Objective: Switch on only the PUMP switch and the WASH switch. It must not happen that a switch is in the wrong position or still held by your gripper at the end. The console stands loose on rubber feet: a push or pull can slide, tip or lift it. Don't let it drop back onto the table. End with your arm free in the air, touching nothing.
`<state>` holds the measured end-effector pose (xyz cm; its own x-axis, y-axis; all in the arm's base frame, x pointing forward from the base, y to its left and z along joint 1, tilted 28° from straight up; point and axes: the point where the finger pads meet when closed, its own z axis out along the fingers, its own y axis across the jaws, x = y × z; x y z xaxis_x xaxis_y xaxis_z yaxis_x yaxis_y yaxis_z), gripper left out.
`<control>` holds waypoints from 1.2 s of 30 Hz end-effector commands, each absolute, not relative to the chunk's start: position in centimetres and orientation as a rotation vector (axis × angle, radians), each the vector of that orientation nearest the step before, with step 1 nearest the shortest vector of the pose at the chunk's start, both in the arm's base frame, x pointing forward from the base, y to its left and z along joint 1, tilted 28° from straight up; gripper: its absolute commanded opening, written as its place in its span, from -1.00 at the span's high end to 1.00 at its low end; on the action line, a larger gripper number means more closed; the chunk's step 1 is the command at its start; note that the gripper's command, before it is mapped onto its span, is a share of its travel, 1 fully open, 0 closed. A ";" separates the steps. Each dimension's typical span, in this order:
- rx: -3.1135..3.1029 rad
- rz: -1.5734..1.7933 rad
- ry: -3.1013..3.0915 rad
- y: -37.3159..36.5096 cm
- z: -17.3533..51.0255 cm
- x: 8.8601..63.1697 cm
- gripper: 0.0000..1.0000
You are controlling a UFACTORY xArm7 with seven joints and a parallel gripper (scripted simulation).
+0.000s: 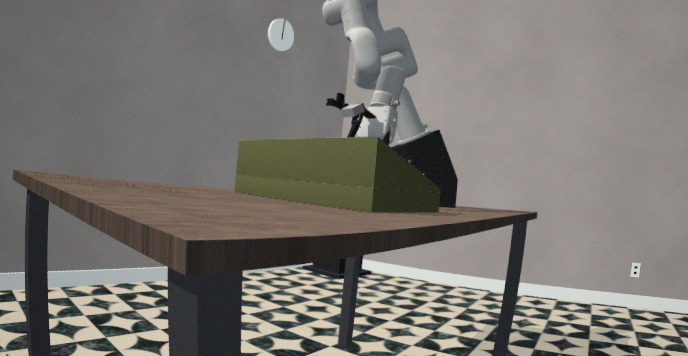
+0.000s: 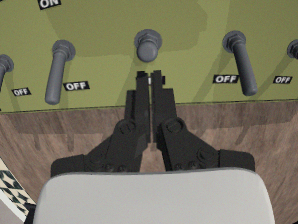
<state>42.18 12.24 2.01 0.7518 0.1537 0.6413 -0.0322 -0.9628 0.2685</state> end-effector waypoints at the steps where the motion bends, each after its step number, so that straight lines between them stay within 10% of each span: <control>1: 2.690 1.019 0.097 12.4 2.2 42.4 1.00; 36: 2.690 1.019 0.097 12.4 2.2 42.4 1.00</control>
<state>42.55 12.32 2.33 0.7525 0.1538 0.6404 -0.0319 -0.9627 0.2687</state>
